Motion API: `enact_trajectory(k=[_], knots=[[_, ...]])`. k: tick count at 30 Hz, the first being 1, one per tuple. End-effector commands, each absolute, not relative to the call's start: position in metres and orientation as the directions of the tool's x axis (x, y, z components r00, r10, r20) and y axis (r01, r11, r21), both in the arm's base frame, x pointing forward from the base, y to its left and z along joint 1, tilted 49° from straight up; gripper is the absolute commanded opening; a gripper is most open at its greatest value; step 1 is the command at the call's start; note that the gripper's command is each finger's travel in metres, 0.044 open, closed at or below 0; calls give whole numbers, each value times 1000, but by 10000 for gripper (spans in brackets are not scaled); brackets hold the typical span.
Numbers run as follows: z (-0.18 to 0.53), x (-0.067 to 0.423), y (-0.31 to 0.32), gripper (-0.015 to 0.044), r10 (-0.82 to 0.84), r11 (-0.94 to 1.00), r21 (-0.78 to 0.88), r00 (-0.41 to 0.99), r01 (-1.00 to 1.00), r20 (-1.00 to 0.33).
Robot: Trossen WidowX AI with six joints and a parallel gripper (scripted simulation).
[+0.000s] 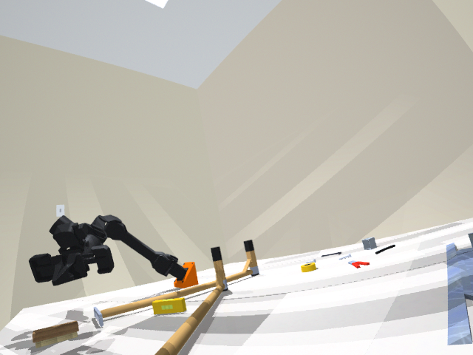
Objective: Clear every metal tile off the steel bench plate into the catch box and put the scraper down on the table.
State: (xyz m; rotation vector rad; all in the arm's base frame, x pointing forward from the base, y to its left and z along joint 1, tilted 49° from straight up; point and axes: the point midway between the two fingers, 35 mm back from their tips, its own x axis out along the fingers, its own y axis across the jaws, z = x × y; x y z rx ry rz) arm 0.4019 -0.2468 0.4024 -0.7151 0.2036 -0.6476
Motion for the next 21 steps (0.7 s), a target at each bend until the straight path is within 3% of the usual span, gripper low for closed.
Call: enact_trajectory(k=[1, 21], knots=[[400, 406, -242, 0, -609, 585, -660, 793, 471, 25], [341, 453, -189, 0, -509, 746, -580, 842, 328, -178]])
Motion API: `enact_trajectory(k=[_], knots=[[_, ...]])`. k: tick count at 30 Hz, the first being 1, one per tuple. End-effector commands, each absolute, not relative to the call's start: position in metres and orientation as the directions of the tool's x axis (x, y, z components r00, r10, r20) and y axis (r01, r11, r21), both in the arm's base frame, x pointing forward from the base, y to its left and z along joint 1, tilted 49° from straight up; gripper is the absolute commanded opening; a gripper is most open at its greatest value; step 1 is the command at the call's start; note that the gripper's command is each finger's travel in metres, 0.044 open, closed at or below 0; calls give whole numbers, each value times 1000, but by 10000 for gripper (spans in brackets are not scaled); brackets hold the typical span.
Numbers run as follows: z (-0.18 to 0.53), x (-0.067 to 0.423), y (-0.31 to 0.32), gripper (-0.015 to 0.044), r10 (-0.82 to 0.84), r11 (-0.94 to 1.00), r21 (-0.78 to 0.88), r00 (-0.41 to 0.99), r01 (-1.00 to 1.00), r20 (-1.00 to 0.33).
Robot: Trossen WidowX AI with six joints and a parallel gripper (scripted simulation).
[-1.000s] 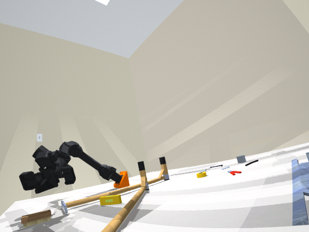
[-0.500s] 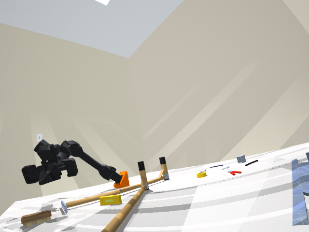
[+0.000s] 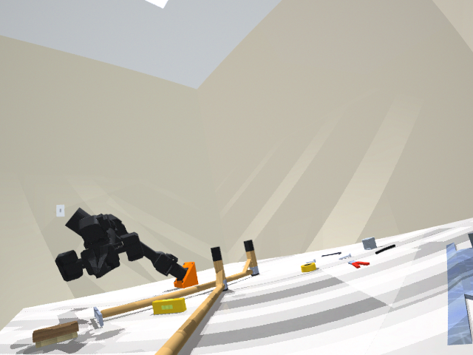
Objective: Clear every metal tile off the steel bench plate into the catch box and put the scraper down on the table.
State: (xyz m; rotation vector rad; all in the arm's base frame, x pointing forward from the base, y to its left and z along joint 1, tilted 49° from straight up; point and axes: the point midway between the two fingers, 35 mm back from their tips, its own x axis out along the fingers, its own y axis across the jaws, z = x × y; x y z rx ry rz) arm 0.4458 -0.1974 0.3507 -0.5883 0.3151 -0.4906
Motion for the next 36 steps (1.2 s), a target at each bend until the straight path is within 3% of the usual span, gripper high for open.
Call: enact_trajectory(k=[1, 36], knots=[[338, 455, -186, 0, -504, 752, -576, 843, 321, -188], [237, 495, -69, 0, -319, 900, -427, 799, 87, -510]])
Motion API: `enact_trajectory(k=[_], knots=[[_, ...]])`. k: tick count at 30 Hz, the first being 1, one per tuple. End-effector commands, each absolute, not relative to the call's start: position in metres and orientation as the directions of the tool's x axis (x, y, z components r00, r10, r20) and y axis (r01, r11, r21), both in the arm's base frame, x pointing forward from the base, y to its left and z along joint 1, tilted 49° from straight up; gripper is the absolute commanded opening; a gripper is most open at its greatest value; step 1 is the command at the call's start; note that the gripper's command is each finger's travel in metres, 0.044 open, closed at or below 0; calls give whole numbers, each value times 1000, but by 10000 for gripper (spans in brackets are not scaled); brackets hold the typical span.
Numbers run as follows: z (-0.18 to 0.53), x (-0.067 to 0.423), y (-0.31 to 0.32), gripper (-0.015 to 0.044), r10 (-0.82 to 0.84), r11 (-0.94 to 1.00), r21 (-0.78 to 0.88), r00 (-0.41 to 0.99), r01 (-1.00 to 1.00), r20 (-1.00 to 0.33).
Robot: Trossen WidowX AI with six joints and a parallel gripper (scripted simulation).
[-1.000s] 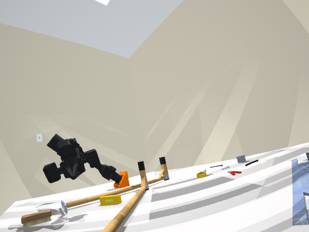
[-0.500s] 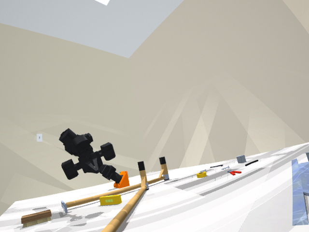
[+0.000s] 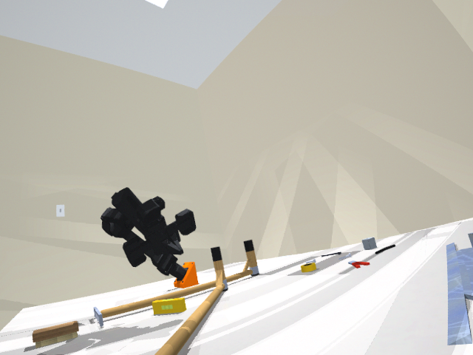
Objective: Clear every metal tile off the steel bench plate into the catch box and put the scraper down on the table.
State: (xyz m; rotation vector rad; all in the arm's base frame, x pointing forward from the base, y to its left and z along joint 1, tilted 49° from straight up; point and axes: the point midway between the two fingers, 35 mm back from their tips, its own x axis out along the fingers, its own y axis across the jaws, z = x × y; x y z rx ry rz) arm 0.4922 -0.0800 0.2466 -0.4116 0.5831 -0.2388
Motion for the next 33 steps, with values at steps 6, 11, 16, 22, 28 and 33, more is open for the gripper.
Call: enact_trajectory(k=[6, 11, 16, 22, 28, 33], knots=[[221, 496, -49, 0, -295, 912, -406, 776, 54, -558], [207, 495, -34, 0, -280, 919, -393, 750, 30, -599], [193, 494, -19, 0, -268, 925, -381, 723, 8, -637], [178, 490, -2, 0, -256, 929, -369, 688, -18, -679], [162, 486, 15, 0, -248, 932, -360, 650, -42, -718], [150, 481, 29, 0, -244, 933, -355, 617, -61, -748]])
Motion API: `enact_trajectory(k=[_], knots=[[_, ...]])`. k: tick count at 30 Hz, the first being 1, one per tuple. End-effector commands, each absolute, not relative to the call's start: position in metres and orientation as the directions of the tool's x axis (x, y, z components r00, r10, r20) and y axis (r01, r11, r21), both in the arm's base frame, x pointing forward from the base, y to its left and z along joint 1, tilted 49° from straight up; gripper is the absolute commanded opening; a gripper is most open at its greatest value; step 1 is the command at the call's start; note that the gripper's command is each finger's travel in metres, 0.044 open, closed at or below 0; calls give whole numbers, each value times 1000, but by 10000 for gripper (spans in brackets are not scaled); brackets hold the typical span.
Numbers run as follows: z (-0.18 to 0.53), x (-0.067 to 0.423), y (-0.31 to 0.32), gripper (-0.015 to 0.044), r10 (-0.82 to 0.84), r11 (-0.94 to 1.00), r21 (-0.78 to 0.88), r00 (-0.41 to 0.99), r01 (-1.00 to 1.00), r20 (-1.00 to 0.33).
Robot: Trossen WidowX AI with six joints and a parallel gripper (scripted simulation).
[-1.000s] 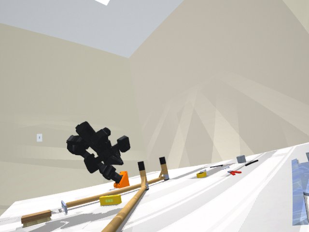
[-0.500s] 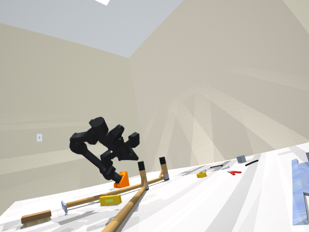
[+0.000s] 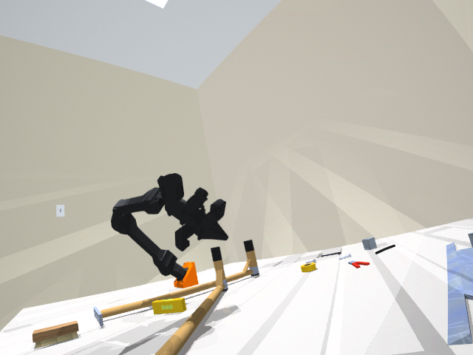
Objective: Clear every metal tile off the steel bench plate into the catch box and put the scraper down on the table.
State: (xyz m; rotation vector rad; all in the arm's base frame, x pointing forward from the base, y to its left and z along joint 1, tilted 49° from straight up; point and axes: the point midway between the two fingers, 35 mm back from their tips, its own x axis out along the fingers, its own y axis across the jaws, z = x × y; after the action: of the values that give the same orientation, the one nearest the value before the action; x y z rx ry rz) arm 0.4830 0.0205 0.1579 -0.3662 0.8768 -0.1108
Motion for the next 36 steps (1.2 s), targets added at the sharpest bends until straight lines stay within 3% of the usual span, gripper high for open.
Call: enact_trajectory(k=[1, 36], knots=[[148, 480, 32, 0, -244, 933, -354, 611, -65, -754], [77, 427, 117, 0, -297, 905, -384, 374, -185, -879]])
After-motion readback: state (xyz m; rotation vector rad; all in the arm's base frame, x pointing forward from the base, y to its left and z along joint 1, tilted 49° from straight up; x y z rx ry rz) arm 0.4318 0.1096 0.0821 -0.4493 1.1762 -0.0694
